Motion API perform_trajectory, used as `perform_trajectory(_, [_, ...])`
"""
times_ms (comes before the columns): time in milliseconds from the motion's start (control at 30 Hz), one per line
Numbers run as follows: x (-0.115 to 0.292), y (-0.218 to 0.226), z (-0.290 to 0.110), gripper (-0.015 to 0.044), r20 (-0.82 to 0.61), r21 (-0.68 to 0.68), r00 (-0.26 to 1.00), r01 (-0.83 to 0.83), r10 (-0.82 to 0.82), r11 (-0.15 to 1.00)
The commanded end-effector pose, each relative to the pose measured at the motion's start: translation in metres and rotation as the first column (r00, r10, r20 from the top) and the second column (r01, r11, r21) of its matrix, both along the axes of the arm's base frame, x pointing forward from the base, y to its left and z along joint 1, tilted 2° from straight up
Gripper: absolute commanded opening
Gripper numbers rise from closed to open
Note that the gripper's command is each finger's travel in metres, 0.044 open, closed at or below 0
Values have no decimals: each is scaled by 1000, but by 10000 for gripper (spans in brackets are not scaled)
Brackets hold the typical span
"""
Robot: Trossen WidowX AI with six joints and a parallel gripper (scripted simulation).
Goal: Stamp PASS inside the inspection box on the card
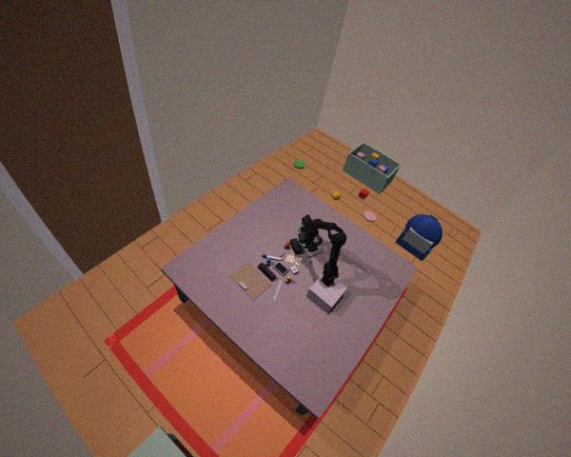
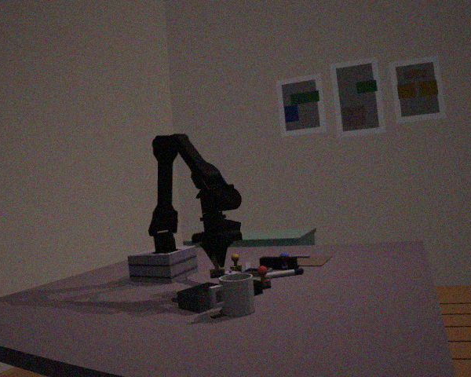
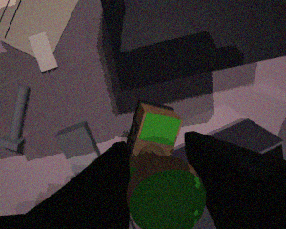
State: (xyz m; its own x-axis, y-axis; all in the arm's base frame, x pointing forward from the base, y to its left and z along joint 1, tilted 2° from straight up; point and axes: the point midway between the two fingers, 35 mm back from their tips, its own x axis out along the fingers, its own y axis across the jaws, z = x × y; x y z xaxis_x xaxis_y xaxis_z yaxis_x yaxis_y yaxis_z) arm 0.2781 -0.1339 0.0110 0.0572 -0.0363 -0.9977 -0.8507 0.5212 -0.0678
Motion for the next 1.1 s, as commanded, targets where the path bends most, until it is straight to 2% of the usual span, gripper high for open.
perform_trajectory(0, [-1,1,-7,0,-5,5,1000,-6,6,1000])
perform_trajectory(900, [-4,2,-47,0,-5,5,1000,-6,6,1000])
perform_trajectory(1067, [-3,1,-45,131,-3,1,1000,0,0,1000])
